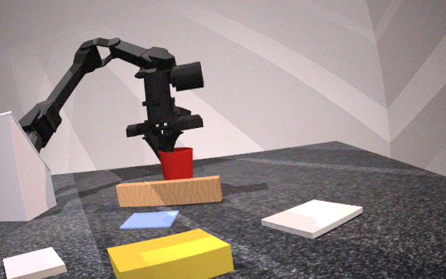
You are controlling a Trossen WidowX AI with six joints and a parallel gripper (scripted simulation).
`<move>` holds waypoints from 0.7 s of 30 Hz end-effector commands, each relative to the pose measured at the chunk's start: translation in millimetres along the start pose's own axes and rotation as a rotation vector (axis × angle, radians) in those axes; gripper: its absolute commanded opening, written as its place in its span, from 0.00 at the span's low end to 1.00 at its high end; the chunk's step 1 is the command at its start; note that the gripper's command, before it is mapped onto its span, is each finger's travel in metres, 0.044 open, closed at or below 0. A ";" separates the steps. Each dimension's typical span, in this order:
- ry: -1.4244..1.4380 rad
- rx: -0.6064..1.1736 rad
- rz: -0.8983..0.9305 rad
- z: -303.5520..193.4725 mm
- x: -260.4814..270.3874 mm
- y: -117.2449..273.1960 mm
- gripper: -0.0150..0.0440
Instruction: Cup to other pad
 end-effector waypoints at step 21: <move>0.000 0.000 0.002 -0.1 1.0 -10.0 0.34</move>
Point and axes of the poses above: the point midway between the two fingers, 35 mm back from their tips, its own y axis back along the fingers, its own x axis across the jaws, z = x × y, the point moved 6 cm from there along y, back along the fingers, and after that the axes turned 3 degrees about -y, right-handed, at the moved point
